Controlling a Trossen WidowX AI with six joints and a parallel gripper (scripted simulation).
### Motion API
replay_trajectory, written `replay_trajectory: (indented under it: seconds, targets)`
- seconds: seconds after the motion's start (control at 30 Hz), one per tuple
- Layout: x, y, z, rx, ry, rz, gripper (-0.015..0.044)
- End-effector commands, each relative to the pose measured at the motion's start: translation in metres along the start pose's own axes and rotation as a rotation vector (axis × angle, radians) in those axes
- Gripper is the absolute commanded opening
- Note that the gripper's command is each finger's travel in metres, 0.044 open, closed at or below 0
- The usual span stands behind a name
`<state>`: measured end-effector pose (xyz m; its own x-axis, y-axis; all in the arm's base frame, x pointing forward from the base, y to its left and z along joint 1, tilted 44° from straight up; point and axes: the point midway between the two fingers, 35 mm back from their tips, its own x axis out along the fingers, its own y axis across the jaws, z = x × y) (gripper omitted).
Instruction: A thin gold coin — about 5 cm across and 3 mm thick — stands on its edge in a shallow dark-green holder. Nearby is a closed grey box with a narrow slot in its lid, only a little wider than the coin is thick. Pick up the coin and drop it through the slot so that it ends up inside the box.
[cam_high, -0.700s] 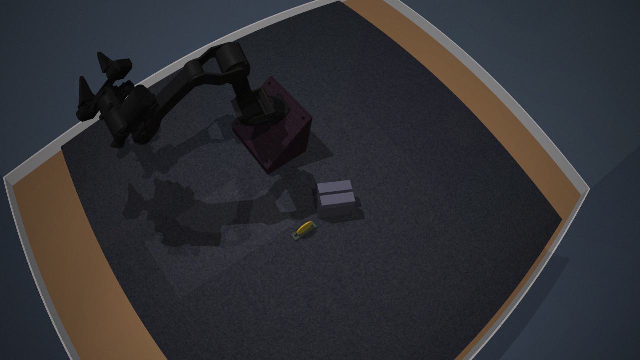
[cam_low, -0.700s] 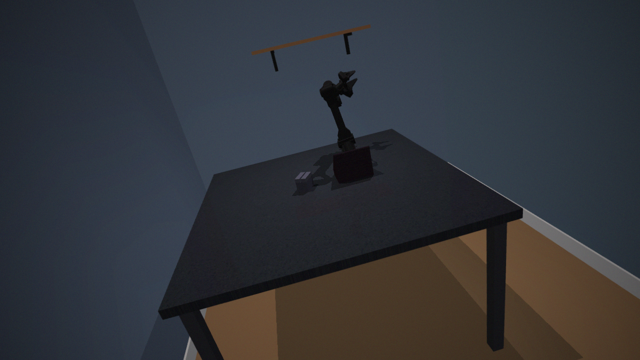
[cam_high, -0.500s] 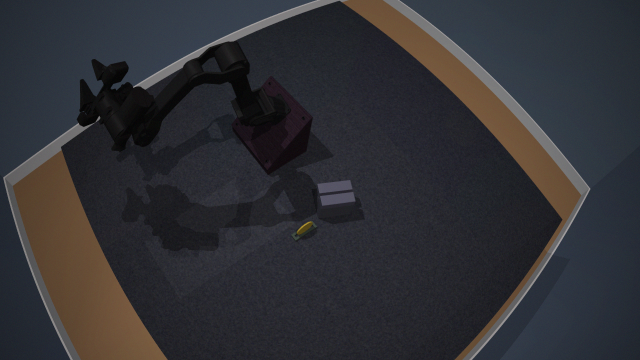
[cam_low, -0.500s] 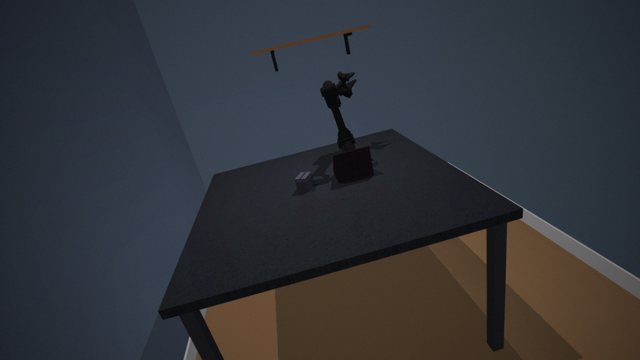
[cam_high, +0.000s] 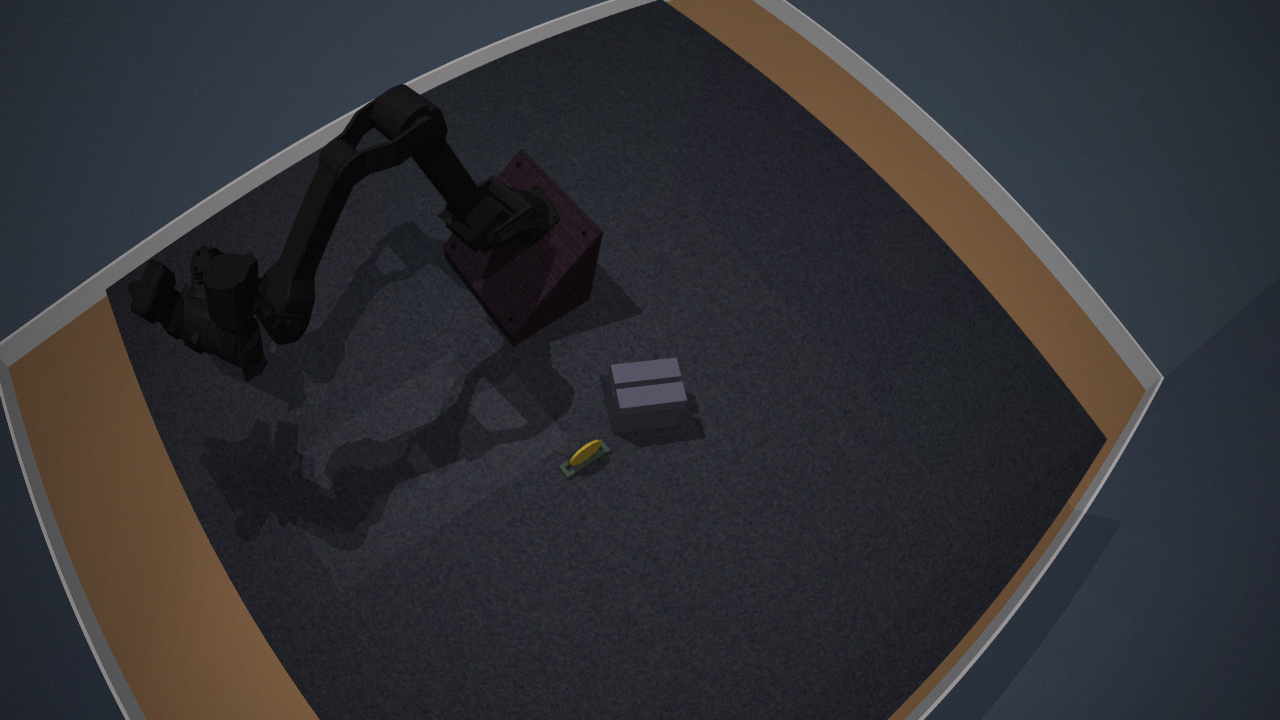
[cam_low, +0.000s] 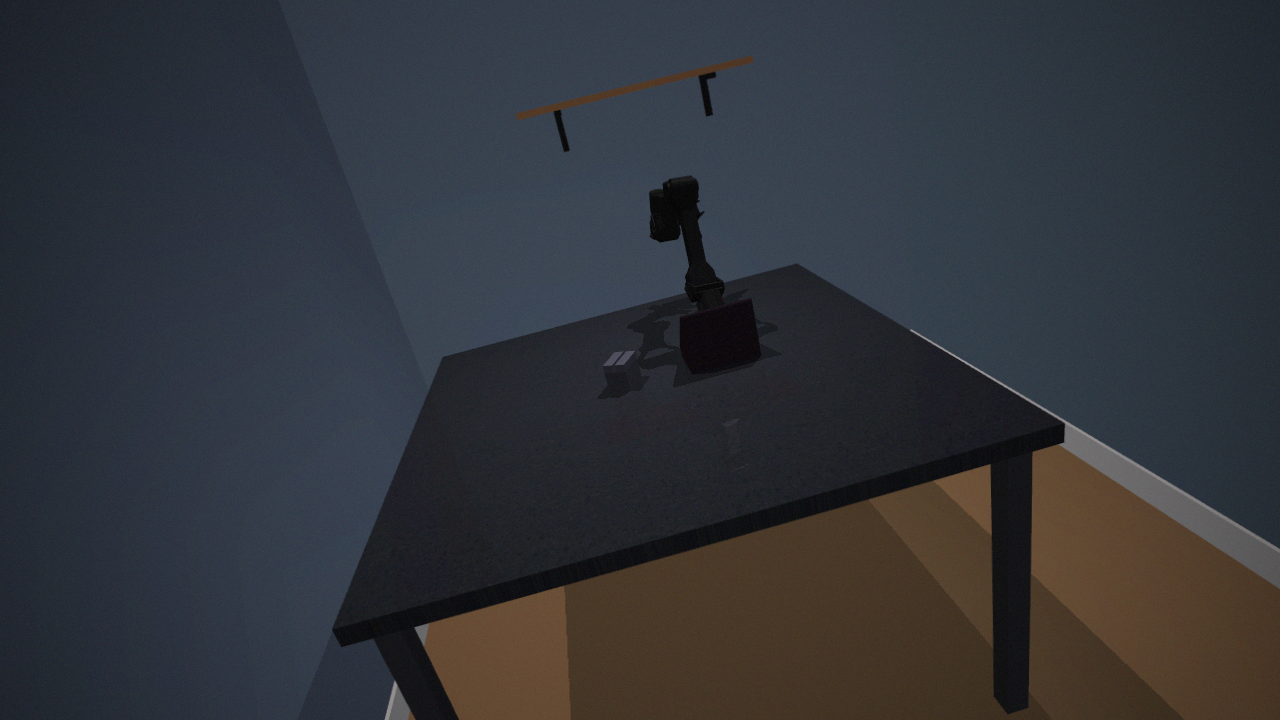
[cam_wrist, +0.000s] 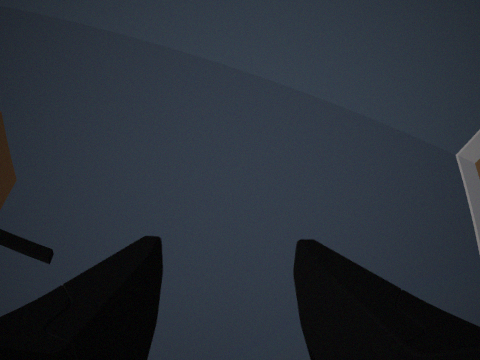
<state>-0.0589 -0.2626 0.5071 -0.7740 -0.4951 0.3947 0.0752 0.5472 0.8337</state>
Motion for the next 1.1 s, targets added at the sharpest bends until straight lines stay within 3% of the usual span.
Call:
replay_trajectory:
  seconds: [0.0,0.27,0.53,0.87,1.07]
  targets:
    - [-0.032,-0.036,-0.047,-0.308,0.196,-0.093,0.0161]
    - [-0.087,-0.073,-0.096,-0.683,0.468,-0.131,0.0161]
    - [-0.200,-0.126,-0.146,-1.298,0.947,0.015,0.0161]
    - [-0.349,-0.159,-0.145,-1.792,1.482,0.495,0.0161]
    - [-0.437,-0.174,-0.105,-2.100,1.746,1.044,0.0161]
